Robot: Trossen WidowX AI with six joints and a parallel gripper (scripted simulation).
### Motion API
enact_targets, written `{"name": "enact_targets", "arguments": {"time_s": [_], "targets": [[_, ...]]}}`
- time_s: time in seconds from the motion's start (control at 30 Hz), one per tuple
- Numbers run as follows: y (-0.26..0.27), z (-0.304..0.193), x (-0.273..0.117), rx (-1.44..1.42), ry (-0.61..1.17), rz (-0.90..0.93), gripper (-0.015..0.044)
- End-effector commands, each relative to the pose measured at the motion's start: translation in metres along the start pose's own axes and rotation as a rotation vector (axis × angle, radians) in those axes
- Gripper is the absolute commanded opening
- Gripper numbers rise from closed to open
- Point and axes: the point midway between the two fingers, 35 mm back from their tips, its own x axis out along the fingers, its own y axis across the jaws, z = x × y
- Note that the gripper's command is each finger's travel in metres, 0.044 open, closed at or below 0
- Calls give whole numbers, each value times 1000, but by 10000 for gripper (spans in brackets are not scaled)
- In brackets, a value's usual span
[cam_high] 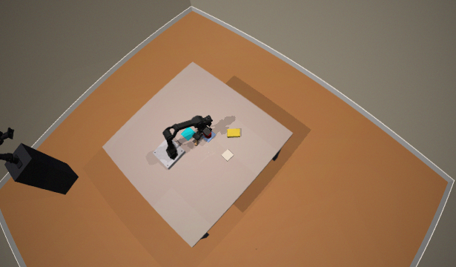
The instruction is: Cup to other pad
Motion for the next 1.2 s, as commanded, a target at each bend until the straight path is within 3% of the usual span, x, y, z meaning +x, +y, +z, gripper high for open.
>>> {"name": "enact_targets", "arguments": {"time_s": [0.0,1.17], "targets": [[1,1,5,8,0,-6,148],[2,2,62,8,0,-6,148]]}}
